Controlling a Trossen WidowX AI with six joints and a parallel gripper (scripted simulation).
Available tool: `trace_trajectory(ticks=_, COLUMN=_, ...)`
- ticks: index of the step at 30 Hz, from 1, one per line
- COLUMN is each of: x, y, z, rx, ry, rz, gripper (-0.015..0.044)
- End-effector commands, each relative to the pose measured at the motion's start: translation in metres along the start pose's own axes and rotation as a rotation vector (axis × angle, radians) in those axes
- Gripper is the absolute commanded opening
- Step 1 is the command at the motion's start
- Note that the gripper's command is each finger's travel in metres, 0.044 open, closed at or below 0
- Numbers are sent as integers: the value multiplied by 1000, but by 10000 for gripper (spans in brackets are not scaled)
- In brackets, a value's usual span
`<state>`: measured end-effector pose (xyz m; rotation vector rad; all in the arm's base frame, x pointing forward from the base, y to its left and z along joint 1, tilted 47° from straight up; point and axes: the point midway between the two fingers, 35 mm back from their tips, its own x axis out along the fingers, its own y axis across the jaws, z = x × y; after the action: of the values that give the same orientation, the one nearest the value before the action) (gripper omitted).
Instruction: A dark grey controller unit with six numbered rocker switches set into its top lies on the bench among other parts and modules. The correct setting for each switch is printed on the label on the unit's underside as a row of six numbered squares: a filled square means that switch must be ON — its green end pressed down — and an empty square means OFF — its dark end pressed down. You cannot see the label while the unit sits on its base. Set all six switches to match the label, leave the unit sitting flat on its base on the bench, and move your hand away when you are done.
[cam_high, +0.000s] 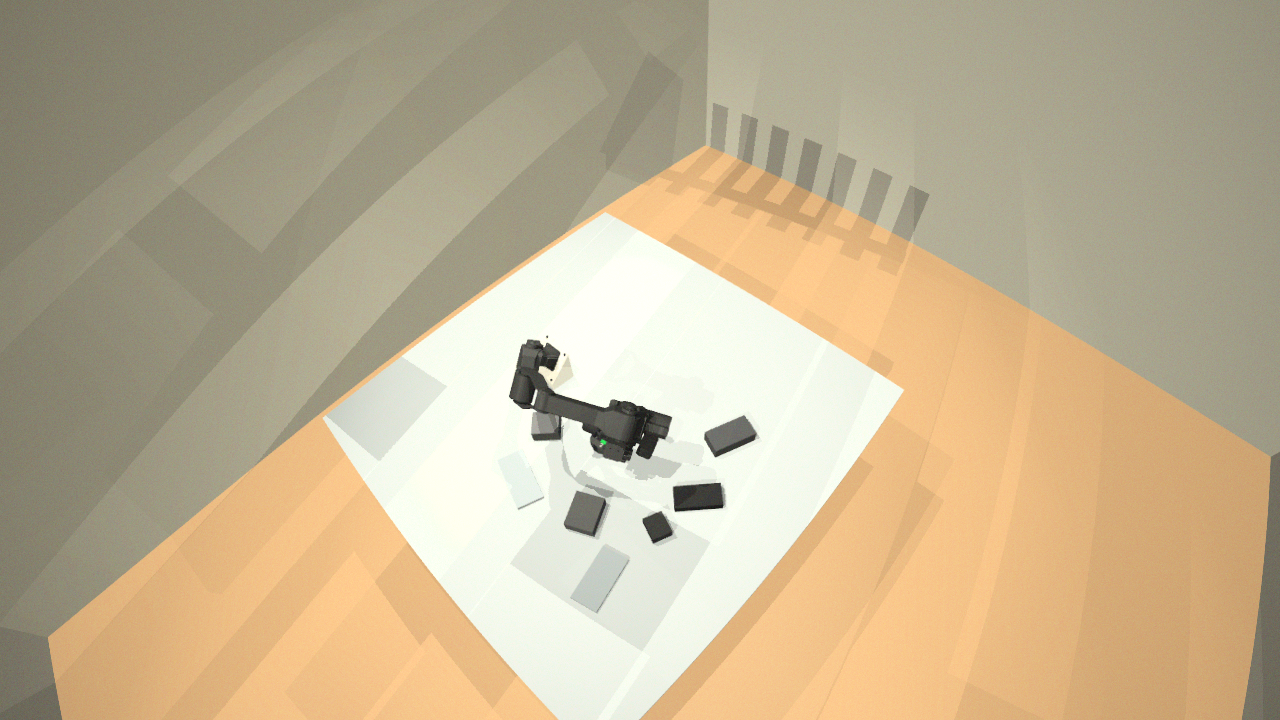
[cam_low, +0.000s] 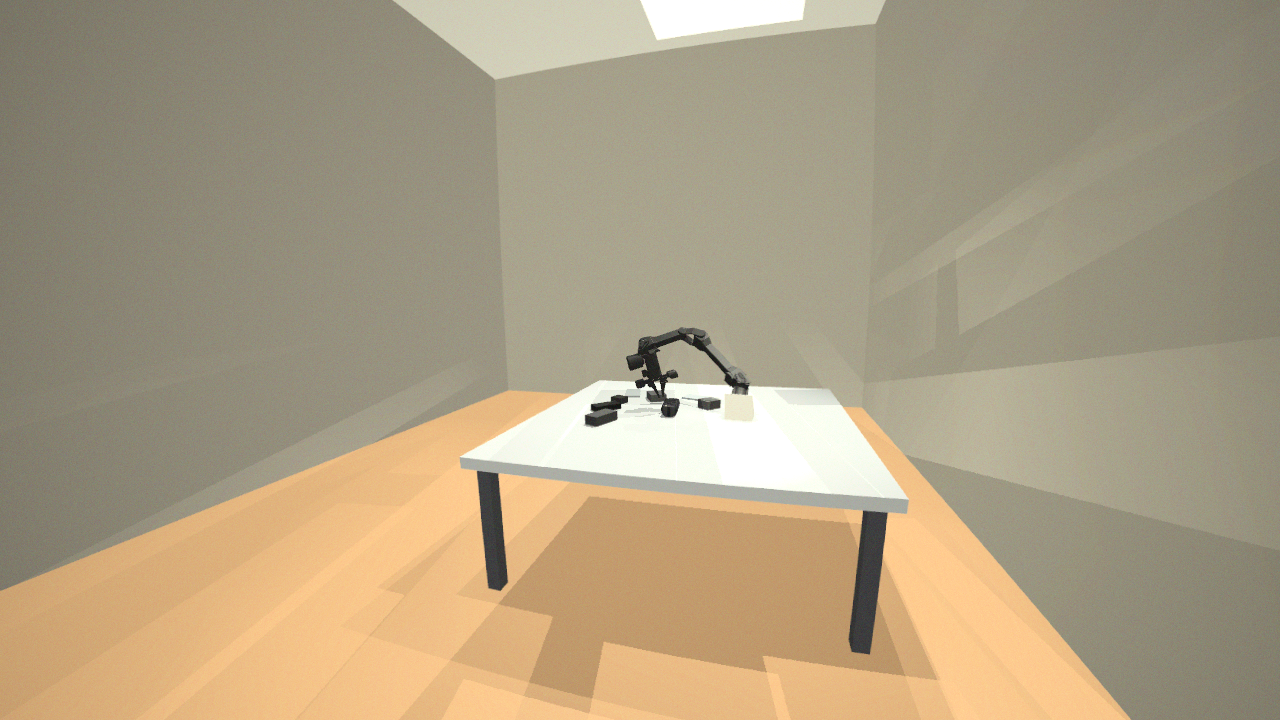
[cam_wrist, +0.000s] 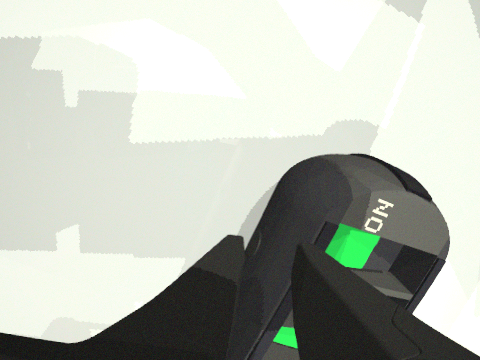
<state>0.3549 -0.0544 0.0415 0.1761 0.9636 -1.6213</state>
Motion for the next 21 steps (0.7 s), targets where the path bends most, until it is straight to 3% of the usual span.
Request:
trace_trajectory(ticks=1, x=-7, y=-12, z=3, rx=57, ry=38, rz=52, gripper=157)
trace_trajectory(ticks=12, x=-17, y=-51, z=0, rx=218, ry=164, rz=218, gripper=440)
trace_trajectory(ticks=21, x=-19, y=-63, z=-4, rx=265, ry=205, rz=273, gripper=440)
